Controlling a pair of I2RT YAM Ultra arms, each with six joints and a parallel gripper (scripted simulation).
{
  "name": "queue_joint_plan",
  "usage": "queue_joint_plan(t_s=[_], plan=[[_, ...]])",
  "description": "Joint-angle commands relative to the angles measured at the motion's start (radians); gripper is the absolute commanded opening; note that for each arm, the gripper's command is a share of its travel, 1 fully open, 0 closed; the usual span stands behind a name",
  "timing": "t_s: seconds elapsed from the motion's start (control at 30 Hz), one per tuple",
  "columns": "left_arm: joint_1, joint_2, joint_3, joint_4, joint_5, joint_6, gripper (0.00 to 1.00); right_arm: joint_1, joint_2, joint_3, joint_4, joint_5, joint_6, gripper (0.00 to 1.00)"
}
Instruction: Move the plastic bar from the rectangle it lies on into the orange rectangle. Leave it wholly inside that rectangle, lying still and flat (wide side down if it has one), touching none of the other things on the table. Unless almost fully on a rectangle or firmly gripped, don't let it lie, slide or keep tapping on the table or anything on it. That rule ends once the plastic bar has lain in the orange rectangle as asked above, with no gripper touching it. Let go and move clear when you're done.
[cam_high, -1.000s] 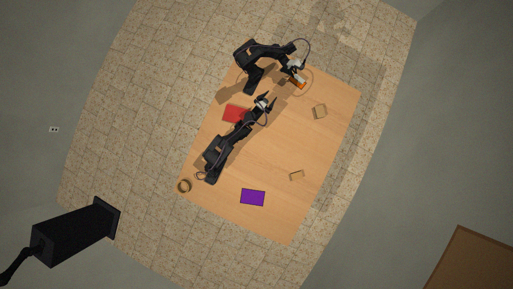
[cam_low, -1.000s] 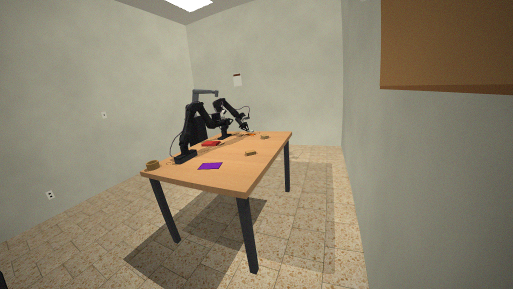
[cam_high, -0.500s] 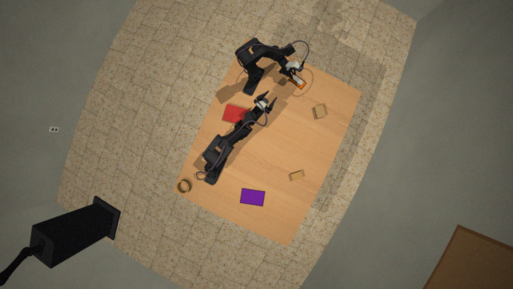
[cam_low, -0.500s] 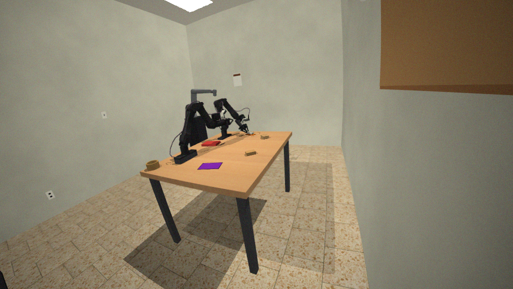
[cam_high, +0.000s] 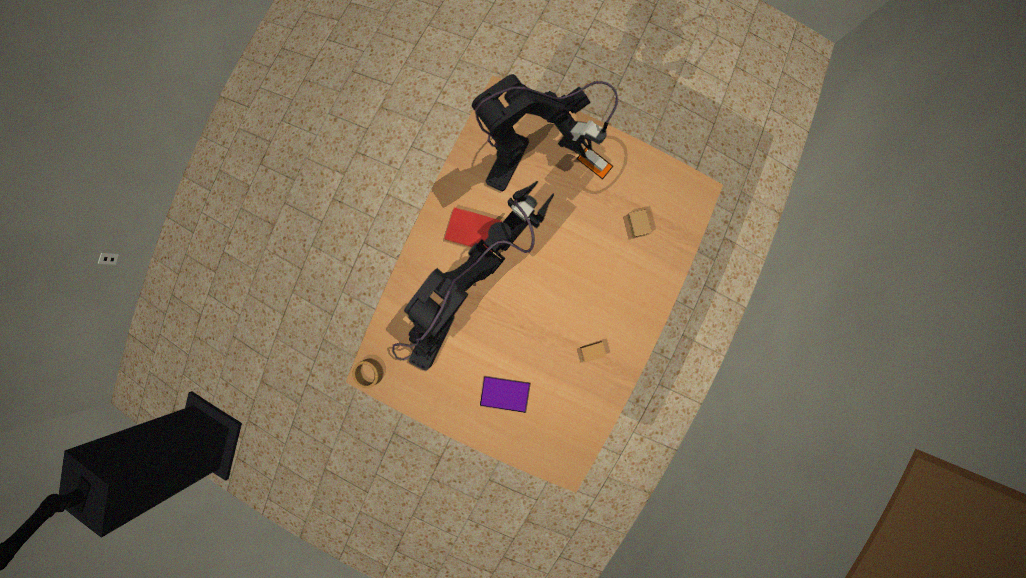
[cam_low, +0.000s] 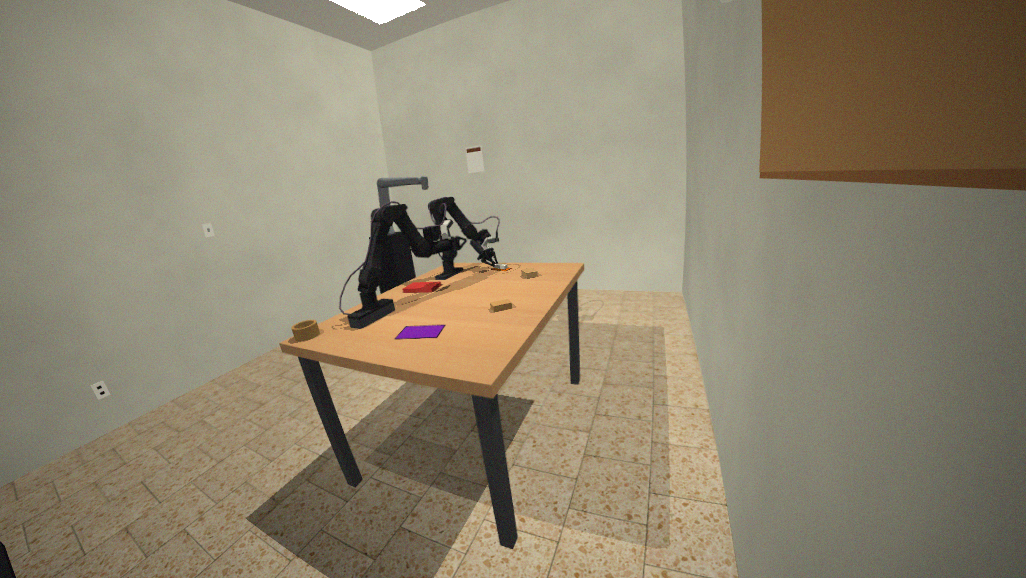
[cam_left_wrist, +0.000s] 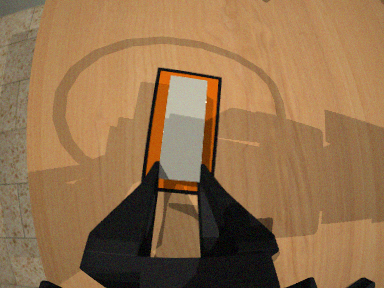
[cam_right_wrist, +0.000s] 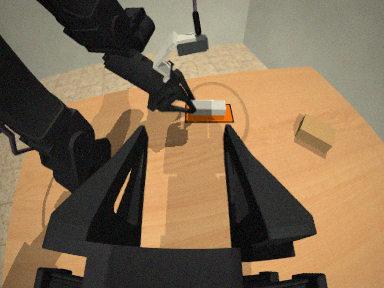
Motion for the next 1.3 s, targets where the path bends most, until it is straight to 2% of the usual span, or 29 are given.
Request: queue_joint_plan(t_s=[0.0, 0.5, 0.6, 0.9, 1.13, 1.27], plan=[[0.009, 0.011, -0.014, 0.029, 0.042, 0.009, 0.24, -0.001, -0.022, 0.014, 0.008, -0.001, -0.003, 0.57], [0.009, 0.041, -0.028, 0.073, 0.042, 0.008, 0.24, -0.001, -0.022, 0.014, 0.008, -0.001, -0.003, 0.57], [0.009, 0.020, -0.029, 0.074, 0.042, 0.007, 0.54, -0.001, -0.022, 0.014, 0.008, -0.001, -0.003, 0.57], [-0.001, -0.052, -0.032, 0.058, 0.045, -0.018, 0.56, -0.001, -0.022, 0.014, 0.008, -0.001, -0.003, 0.57], [0.063, -0.103, 0.006, -0.074, 0.063, 0.066, 0.56, -0.001, -0.022, 0.014, 0.008, -0.001, -0.003, 0.57], [0.102, -0.128, 0.024, -0.149, 0.073, 0.113, 1.00, -0.001, -0.022, 0.014, 0.008, -0.001, -0.003, 0.57]])
